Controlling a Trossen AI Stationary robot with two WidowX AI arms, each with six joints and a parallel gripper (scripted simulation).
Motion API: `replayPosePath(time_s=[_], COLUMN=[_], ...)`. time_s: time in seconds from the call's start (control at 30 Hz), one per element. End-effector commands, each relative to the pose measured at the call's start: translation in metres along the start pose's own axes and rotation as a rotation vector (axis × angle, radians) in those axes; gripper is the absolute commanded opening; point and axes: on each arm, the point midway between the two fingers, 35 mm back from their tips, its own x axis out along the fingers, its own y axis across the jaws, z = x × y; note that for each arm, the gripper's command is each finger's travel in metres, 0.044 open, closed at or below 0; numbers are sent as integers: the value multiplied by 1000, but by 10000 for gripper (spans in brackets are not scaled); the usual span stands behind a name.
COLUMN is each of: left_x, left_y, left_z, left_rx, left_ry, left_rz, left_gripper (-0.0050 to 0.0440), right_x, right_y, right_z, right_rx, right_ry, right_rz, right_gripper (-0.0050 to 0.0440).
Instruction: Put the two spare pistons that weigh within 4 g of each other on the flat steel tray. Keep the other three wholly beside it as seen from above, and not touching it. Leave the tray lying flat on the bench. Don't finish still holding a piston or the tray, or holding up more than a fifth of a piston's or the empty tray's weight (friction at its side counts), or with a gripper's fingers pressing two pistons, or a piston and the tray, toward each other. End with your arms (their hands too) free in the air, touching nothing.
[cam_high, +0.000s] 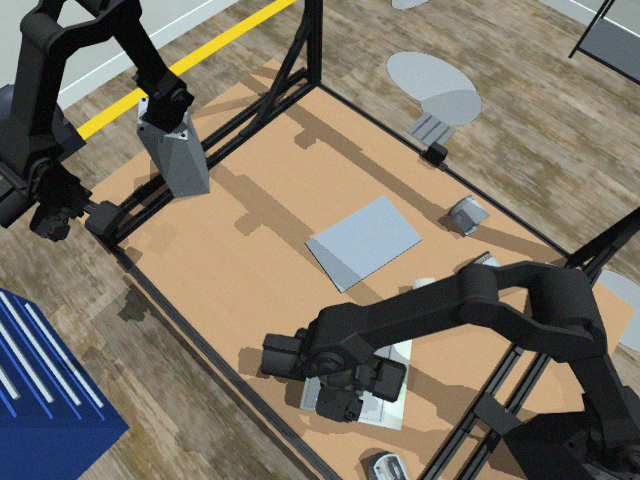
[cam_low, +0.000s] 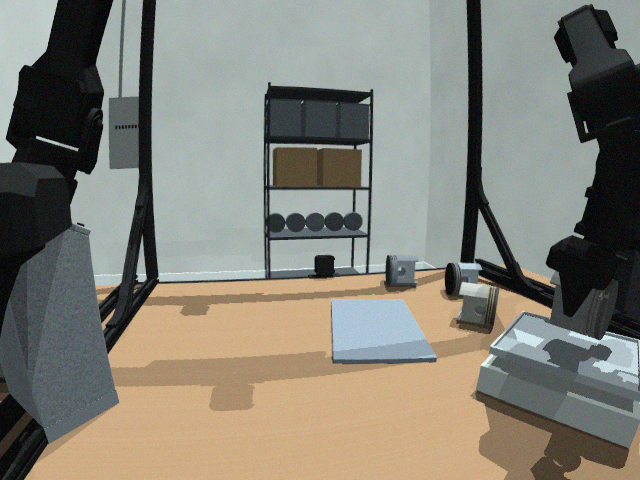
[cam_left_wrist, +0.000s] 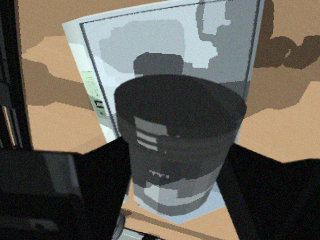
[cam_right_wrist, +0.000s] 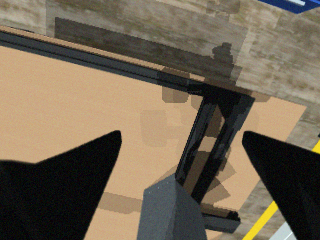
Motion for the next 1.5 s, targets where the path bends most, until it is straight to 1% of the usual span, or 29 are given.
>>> replayPosePath(time_s=[0.0, 0.27, 0.5, 0.53, 1.2, 1.47], left_x=[8, 21, 23, 22, 22, 9], left_y=[2, 2, 2, 2, 2, 2], left_z=[1, 2, 2, 2, 2, 2], left_rx=[-8, -8, -8, -8, -8, -8], left_ry=[1, 1, 1, 1, 1, 1], left_rz=[8, 8, 8, 8, 8, 8], left_gripper=[158, 158, 158, 378, 378, 378], right_x=[0, 0, 0, 0, 0, 0], right_y=[0, 0, 0, 0, 0, 0], right_z=[0, 0, 0, 0, 0, 0], right_rx=[0, 0, 0, 0, 0, 0], right_ry=[1, 1, 1, 1, 1, 1], right_rz=[1, 1, 1, 1, 1, 1], right_gripper=[440, 440, 440, 440, 440, 440])
